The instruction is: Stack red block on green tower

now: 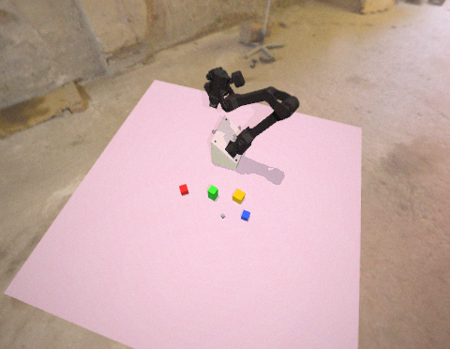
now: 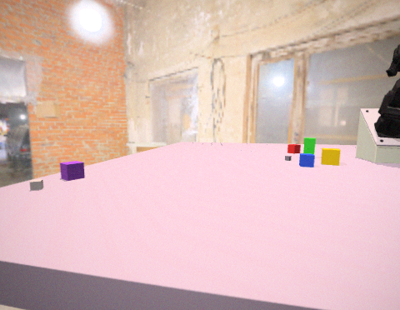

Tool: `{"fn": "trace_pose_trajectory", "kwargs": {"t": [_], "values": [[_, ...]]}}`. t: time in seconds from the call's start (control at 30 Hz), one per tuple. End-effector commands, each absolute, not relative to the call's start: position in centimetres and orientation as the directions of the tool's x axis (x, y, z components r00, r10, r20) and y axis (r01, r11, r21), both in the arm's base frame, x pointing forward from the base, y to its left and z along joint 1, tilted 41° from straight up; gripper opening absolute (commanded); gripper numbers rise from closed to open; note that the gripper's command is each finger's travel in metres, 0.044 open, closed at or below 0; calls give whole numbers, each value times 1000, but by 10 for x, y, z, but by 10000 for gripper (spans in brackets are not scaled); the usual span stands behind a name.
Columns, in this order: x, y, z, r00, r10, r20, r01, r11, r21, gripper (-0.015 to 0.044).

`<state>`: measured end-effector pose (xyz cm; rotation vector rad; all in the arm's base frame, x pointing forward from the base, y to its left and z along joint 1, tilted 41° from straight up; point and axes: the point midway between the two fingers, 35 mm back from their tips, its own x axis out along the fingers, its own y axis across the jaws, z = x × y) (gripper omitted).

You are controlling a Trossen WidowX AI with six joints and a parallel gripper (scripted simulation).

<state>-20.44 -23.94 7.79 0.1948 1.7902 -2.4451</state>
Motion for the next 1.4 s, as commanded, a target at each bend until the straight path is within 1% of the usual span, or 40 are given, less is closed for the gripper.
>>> {"fn": "trace_pose_trajectory", "kwargs": {"t": [0.0, 0.03, 0.13, 0.3, 0.47, 0.6, 0.8, 1.0, 1.17, 1.37], "values": [[-203, -241, 77, -985, -17, -170, 167, -293, -942, 426], [-200, -247, 74, -982, -43, -184, 189, -266, -945, 440], [-179, -279, 56, -946, -175, -273, 293, -100, -951, 440], [-129, -321, 22, -821, -352, -448, 391, 223, -893, 440], [-68, -345, -12, -645, -436, -627, 374, 536, -757, 440], [-15, -348, -37, -490, -430, -758, 285, 743, -605, 440], [58, -336, -64, -299, -345, -890, 80, 920, -383, 440], [126, -304, -84, -151, -177, -973, -161, 975, -153, 440], [180, -257, -92, -57, 62, -996, -370, 926, 79, 440], [229, -190, -87, -22, 364, -931, -573, 759, 310, 440]]}}
